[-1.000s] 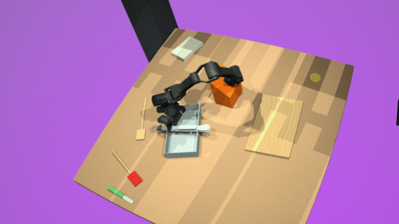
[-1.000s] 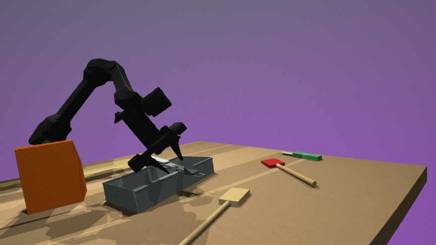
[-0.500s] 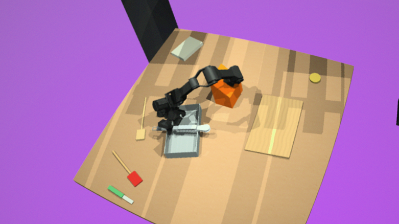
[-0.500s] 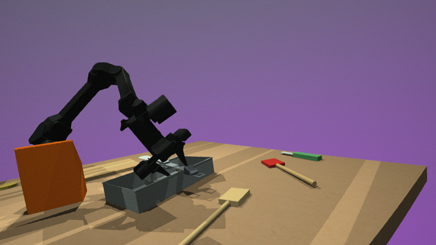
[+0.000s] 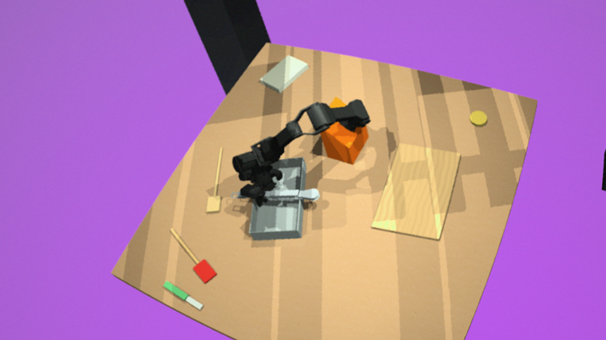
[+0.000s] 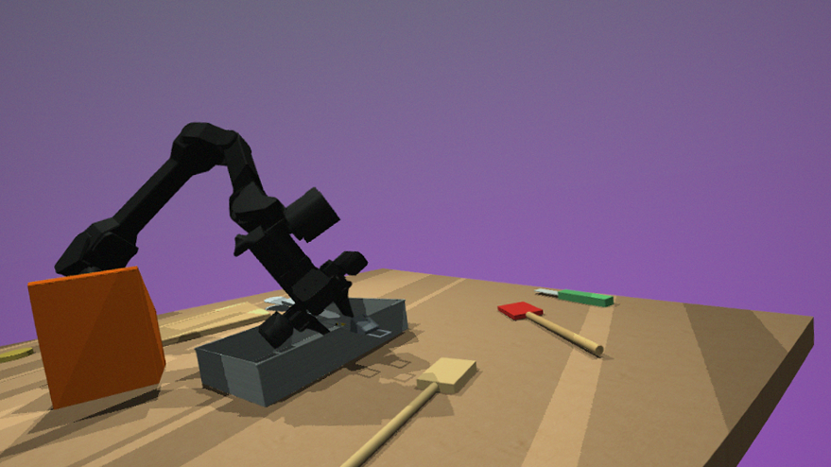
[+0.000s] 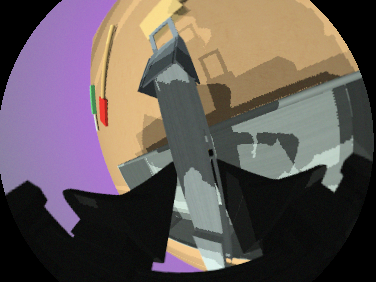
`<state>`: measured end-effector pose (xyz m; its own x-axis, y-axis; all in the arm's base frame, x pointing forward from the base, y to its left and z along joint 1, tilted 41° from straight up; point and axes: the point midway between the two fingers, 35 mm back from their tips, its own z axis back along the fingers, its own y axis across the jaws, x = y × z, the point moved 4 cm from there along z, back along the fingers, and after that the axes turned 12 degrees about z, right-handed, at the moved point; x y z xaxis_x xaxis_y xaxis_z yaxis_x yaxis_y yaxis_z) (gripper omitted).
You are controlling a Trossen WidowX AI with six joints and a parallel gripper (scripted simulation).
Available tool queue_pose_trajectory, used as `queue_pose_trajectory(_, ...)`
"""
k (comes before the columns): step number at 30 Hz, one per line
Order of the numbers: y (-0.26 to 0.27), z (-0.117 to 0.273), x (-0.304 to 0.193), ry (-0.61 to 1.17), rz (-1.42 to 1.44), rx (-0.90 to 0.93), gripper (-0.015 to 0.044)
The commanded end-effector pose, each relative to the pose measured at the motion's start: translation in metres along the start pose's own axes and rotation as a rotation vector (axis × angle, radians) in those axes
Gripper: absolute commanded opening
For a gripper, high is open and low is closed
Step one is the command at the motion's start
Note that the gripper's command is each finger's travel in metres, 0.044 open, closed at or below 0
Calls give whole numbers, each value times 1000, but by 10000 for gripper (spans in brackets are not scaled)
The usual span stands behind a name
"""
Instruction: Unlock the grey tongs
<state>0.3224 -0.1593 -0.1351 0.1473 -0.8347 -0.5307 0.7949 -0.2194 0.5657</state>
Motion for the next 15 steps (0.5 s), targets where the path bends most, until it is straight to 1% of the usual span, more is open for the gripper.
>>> queue_pose_trajectory(1, 0, 0, 0, 0, 1, 0, 109)
queue_pose_trajectory(13, 0, 0, 0, 0, 1, 0, 29)
queue_pose_trajectory(15, 0, 0, 0, 0, 1, 0, -24)
